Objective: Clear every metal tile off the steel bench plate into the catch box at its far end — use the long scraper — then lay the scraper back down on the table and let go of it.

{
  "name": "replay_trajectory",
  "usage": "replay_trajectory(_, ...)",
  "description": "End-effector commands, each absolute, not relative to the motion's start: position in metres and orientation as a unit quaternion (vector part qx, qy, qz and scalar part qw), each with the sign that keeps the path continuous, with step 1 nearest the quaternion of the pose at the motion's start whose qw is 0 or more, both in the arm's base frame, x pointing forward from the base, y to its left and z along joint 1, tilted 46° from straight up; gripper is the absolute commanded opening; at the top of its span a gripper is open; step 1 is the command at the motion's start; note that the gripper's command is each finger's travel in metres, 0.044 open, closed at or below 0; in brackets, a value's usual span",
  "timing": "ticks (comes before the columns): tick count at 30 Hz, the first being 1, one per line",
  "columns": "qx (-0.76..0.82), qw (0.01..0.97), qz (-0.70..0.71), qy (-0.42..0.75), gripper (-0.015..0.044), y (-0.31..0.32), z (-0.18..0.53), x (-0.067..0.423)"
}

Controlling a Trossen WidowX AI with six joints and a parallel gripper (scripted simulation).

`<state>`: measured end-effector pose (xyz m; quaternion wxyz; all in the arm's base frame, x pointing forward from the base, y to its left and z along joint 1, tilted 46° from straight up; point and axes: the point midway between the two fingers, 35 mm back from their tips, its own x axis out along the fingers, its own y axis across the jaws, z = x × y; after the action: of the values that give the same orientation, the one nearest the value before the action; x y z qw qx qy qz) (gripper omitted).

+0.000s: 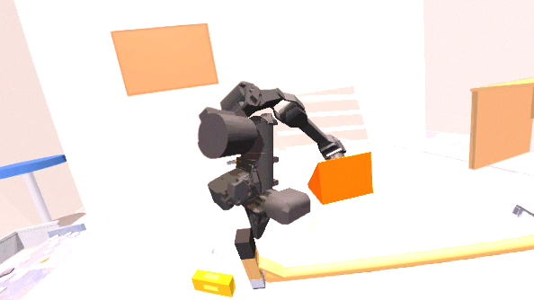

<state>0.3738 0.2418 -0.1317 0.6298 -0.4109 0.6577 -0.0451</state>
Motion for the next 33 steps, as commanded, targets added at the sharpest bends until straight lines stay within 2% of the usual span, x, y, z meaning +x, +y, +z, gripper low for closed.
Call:
replay_trajectory(1, -0.425, 0.623, -0.035, 0.656, 0.0, 0.227, -0.11, 0.389)
replay_trajectory(33, -0.524, 0.526, 0.074, 0.666, 0.0, 0.121, 0.016, 0.432)
